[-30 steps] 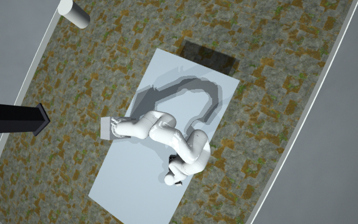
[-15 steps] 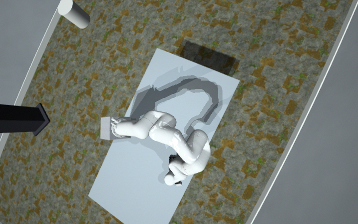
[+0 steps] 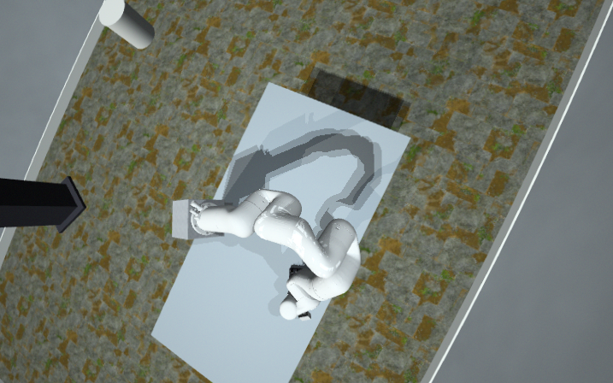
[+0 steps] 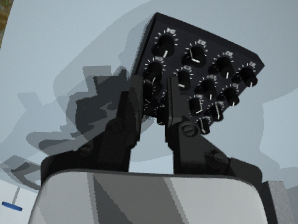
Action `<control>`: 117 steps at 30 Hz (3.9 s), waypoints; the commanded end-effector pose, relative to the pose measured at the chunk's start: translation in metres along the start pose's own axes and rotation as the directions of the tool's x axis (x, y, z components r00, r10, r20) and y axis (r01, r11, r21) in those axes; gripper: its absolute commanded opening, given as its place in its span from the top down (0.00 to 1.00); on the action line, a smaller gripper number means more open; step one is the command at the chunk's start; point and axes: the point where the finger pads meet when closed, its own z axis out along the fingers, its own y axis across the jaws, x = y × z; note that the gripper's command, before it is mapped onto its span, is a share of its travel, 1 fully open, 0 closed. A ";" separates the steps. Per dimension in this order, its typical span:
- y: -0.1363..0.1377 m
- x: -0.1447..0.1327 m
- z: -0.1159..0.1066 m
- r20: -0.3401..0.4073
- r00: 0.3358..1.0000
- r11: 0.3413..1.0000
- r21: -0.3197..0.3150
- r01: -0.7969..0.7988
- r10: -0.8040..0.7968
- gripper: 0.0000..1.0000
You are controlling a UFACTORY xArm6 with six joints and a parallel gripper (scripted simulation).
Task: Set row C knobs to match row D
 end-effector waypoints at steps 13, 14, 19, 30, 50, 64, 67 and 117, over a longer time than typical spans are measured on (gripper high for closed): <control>0.000 0.001 -0.014 -0.001 1.000 1.000 0.000 0.000 0.000 0.81; 0.000 0.001 -0.014 -0.001 1.000 1.000 0.000 0.000 0.000 0.81; 0.000 0.001 -0.014 -0.001 1.000 1.000 0.000 0.000 0.000 0.00; 0.000 0.001 -0.043 -0.001 1.000 1.000 0.000 0.000 0.000 0.00; 0.000 0.001 -0.127 -0.001 1.000 1.000 0.000 0.001 -0.001 0.00; 0.000 0.001 -0.127 -0.001 1.000 1.000 0.000 0.001 -0.001 0.00; 0.000 0.001 -0.127 -0.001 1.000 1.000 0.000 0.001 -0.001 0.00; 0.000 0.001 -0.127 -0.001 1.000 1.000 0.000 0.001 -0.001 0.00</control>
